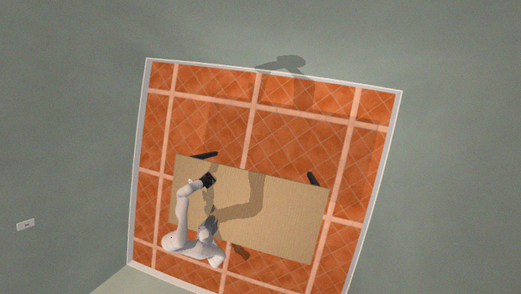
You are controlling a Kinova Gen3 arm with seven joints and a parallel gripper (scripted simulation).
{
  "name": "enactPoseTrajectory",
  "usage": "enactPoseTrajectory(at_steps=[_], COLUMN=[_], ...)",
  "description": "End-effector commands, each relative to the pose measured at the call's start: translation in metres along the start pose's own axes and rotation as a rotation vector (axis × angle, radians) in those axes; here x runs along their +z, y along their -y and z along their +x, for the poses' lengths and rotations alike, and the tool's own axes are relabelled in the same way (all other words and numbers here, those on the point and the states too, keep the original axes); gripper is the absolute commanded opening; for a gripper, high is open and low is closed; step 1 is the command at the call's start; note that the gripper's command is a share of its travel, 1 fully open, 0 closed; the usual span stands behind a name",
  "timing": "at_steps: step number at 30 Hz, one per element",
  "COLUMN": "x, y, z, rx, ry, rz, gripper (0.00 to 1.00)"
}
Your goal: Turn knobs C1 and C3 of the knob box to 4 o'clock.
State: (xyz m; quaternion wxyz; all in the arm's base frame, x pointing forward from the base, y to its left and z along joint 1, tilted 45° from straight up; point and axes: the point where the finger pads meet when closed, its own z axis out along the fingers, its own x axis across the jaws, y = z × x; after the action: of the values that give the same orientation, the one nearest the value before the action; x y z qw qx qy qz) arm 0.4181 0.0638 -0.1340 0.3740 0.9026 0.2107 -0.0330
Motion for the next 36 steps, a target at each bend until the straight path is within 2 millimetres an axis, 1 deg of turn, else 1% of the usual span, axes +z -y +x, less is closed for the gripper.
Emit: enactPoseTrajectory(at_steps=[1, 14, 16, 31, 33, 36], x=[0.0014, 0.0013, 0.0013, 0.0012, 0.0012, 0.0012], y=[-0.0030, -0.0028, -0.0028, -0.0026, -0.0026, -0.0026], z=[-0.0025, -0.0022, -0.0022, -0.0019, -0.0019, -0.0019], rx=[0.065, 0.407, 0.407, 0.741, 0.741, 0.793], ry=[0.003, 0.000, 0.000, -0.002, -0.002, -0.003], rz=[-0.011, -0.011, -0.011, -0.010, -0.010, -0.009], gripper=[0.30, 0.30, 0.30, 0.30, 0.30, 0.30])
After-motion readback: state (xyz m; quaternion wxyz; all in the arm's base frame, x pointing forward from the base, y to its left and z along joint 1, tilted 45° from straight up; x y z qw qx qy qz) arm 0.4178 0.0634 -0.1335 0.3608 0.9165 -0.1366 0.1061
